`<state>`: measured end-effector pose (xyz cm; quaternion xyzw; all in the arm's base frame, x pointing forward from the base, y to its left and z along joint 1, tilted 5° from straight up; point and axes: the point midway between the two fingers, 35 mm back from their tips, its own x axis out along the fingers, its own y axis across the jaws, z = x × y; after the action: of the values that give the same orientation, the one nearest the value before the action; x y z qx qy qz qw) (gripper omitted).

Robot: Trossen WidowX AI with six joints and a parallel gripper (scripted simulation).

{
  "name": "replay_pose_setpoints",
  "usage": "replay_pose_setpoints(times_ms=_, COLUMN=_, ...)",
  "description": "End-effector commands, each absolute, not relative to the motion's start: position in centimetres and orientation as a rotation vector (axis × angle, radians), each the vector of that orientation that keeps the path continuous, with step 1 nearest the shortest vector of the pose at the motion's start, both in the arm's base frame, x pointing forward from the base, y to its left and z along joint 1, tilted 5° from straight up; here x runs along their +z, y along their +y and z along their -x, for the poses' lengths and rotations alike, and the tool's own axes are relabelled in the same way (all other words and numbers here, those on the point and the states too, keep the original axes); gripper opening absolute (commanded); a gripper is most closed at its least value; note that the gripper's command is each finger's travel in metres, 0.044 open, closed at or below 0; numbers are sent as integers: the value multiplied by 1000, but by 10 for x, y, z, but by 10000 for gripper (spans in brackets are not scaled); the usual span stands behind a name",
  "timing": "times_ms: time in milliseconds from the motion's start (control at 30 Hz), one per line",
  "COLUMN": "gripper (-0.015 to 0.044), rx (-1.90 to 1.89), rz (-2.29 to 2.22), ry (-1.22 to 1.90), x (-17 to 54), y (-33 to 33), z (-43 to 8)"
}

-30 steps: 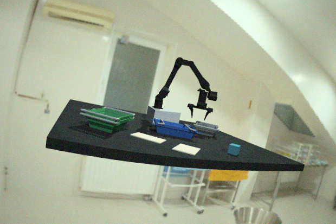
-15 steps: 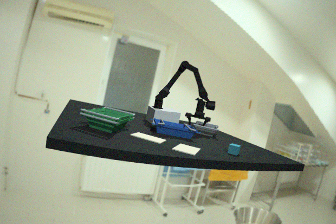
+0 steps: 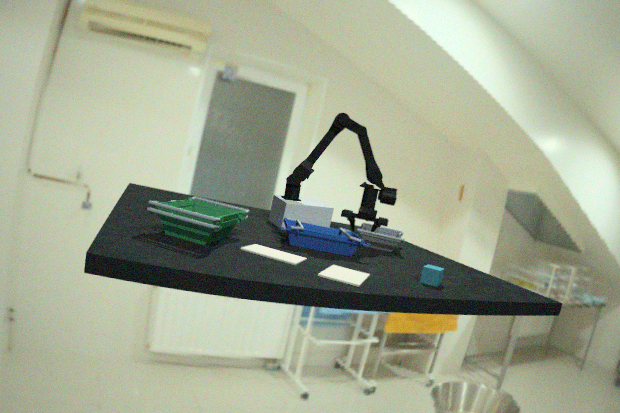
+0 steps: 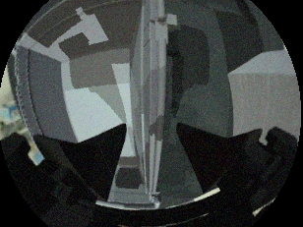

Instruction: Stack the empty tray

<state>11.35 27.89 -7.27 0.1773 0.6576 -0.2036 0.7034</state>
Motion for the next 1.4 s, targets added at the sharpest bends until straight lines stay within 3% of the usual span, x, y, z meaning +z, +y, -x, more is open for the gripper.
replay_pose_setpoints(times_ms=0, gripper=249, rx=-448, rz=-390, ry=1465, x=-73, y=279, z=-113)
replay_pose_setpoints(times_ms=1200, gripper=1, rx=-448, rz=-390, ry=1465, x=-64, y=281, z=-113)
replay_pose_setpoints(times_ms=1367, gripper=0, rx=-448, rz=-391, ry=1465, x=-35, y=284, z=-113)
